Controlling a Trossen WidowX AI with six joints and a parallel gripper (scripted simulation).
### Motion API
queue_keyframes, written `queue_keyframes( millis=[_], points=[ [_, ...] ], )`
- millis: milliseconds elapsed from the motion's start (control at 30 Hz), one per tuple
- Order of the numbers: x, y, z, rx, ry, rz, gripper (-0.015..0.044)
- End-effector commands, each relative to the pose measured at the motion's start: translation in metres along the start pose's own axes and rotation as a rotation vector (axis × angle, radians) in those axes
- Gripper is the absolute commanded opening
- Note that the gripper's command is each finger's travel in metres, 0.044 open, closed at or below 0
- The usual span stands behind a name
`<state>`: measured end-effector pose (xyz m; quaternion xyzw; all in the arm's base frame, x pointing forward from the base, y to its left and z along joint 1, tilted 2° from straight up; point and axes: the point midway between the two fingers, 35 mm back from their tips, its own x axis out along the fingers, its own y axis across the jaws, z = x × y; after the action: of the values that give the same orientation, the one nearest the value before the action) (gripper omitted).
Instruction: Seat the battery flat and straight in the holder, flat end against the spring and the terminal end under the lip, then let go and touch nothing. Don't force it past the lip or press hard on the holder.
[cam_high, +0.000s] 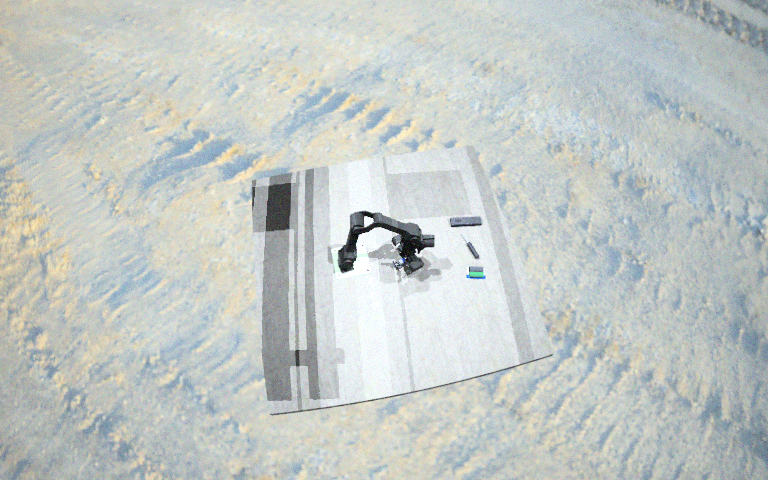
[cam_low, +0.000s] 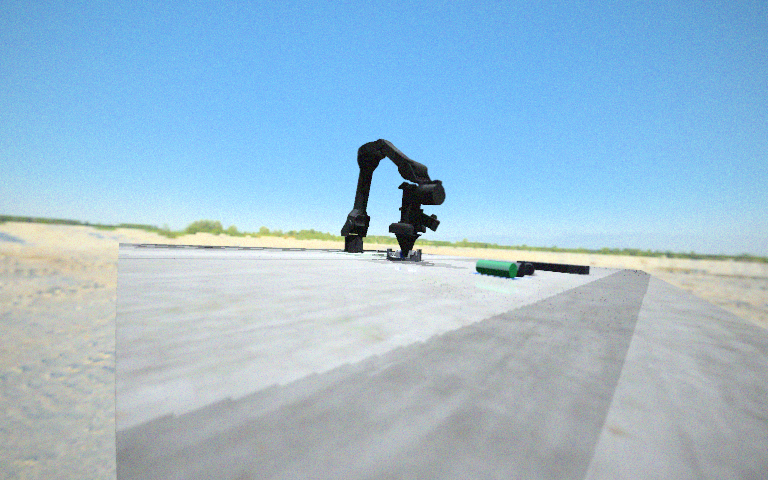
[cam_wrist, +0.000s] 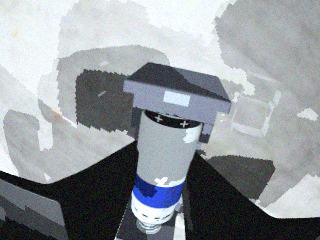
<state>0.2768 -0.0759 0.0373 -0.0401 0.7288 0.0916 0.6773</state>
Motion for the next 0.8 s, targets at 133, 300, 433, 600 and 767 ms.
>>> queue_keyframes(
  millis=[133, 300, 433, 600, 767],
  points=[
    [0.001, 0.000, 0.001, 0.004, 0.003, 0.000, 0.0086],
    [0.001, 0.000, 0.001, 0.004, 0.003, 0.000, 0.0188],
    [-0.003, 0.000, 0.001, 0.003, 0.004, 0.001, 0.0188],
    [-0.014, 0.001, 0.000, 0.001, 0.004, 0.002, 0.0188],
    [-0.014, 0.001, 0.000, 0.001, 0.004, 0.002, 0.0188]
  ],
)
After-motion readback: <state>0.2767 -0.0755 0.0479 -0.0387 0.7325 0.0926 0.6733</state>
